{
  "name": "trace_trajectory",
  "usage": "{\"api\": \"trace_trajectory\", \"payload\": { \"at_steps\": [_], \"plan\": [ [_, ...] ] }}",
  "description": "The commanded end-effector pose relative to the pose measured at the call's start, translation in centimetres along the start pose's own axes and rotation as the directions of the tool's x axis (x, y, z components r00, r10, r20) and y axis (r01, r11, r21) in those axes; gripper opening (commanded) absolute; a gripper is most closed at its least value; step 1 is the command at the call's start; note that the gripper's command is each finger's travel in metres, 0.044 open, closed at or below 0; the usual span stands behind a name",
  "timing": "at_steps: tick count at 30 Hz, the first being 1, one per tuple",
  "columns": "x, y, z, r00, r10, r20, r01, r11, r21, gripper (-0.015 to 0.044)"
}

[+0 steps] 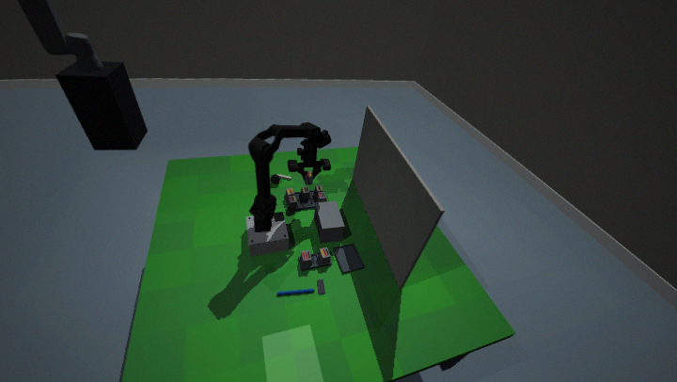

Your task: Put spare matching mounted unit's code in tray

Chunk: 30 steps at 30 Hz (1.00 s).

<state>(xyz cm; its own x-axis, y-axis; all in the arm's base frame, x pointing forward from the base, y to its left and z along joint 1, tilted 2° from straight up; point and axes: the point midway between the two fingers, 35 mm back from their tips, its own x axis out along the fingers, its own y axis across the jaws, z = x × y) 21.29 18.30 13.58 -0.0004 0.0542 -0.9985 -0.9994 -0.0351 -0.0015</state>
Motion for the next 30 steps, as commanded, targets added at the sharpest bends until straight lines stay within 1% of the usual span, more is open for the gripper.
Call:
{"api": "trace_trajectory", "payload": {
  "at_steps": [1,14,30],
  "plan": [
    [-0.4,-0.5,-0.3,1.000,-0.006,0.001,0.006,1.000,0.001,0.0000],
    [-0.6,-5.6,-4.8,1.000,-0.015,-0.004,0.015,0.999,0.038,0.0000],
    [-1.0,-10.5,-12.6,1.000,-0.016,-0.017,0.017,0.999,0.043,0.0000]
  ]
}}
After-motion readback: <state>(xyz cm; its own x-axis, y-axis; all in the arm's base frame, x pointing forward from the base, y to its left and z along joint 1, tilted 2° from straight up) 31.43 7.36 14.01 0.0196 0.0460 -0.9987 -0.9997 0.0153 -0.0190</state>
